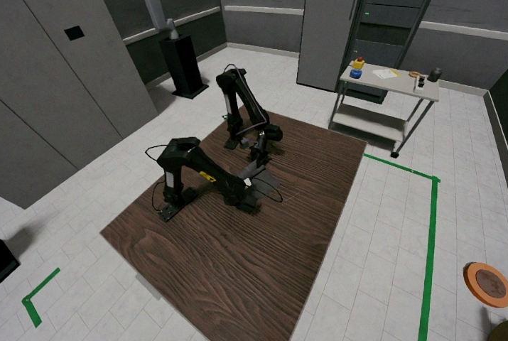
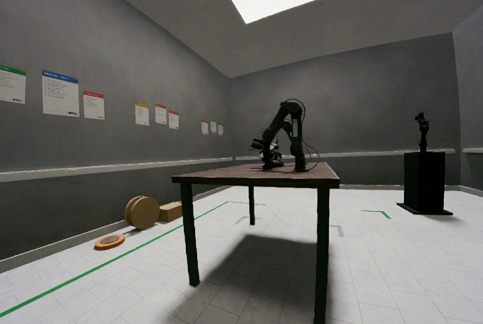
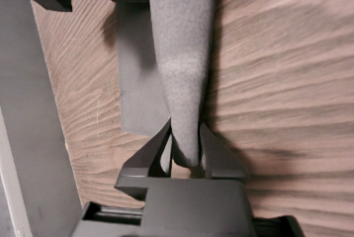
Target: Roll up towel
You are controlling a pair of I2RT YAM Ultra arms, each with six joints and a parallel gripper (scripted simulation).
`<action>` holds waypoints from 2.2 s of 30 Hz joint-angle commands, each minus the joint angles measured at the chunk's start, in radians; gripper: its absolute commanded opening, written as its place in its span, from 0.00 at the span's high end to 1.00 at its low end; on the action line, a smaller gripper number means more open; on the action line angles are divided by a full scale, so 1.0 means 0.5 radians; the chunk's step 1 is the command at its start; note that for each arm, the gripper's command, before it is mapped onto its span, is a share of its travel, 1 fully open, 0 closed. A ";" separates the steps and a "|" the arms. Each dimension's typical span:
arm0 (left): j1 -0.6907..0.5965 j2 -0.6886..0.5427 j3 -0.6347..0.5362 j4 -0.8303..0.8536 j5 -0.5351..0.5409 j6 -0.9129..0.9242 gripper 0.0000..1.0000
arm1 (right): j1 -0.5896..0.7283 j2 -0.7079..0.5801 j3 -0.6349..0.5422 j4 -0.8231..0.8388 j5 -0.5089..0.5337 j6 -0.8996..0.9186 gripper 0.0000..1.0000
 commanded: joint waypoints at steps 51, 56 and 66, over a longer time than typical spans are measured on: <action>-0.115 1.338 1.688 -2.196 -0.232 -0.214 0.71 | 0.479 -1.845 -0.900 1.124 0.947 0.795 0.06; -0.120 1.462 1.814 -2.350 -0.243 -0.227 0.71 | 0.859 -2.134 -1.130 1.373 1.418 1.026 0.04; -0.121 1.498 1.802 -2.317 -0.244 -0.223 0.71 | 1.041 -2.201 -1.197 1.450 1.736 1.036 0.02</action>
